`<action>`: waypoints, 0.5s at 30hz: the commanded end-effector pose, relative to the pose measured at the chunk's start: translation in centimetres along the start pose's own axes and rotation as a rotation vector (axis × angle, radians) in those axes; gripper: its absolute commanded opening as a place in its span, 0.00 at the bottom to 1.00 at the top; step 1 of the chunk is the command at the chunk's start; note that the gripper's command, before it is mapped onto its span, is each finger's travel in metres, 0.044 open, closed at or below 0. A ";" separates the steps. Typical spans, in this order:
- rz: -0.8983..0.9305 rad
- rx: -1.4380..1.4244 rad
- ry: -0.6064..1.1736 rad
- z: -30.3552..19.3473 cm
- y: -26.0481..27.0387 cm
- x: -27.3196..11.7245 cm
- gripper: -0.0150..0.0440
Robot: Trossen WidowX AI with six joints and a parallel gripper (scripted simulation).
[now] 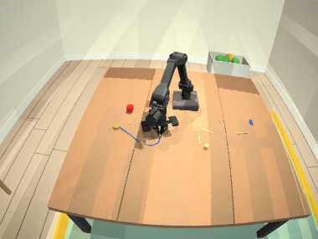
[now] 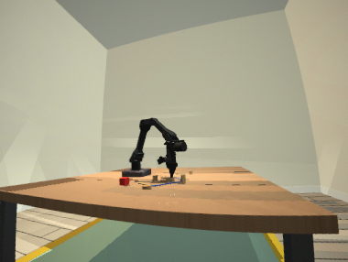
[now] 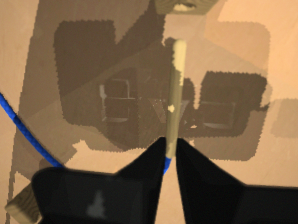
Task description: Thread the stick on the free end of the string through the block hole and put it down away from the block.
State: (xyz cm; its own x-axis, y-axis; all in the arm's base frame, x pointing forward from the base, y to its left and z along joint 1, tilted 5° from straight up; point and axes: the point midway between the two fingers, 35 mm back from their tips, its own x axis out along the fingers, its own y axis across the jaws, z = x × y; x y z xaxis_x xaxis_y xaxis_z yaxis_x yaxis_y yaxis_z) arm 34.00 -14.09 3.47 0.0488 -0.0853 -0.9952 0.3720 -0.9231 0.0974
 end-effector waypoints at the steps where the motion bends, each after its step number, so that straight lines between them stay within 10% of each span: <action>1: 0.007 -0.002 0.012 0.5 0.0 -0.4 0.25; 15: 0.007 -0.002 0.013 1.7 -0.1 -0.5 0.25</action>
State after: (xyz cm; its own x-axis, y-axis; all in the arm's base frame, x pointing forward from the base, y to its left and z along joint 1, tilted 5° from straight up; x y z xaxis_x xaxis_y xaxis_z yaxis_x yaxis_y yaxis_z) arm 32.33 -14.62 3.49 0.0478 -0.0864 -0.9951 0.3710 -0.9234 0.0980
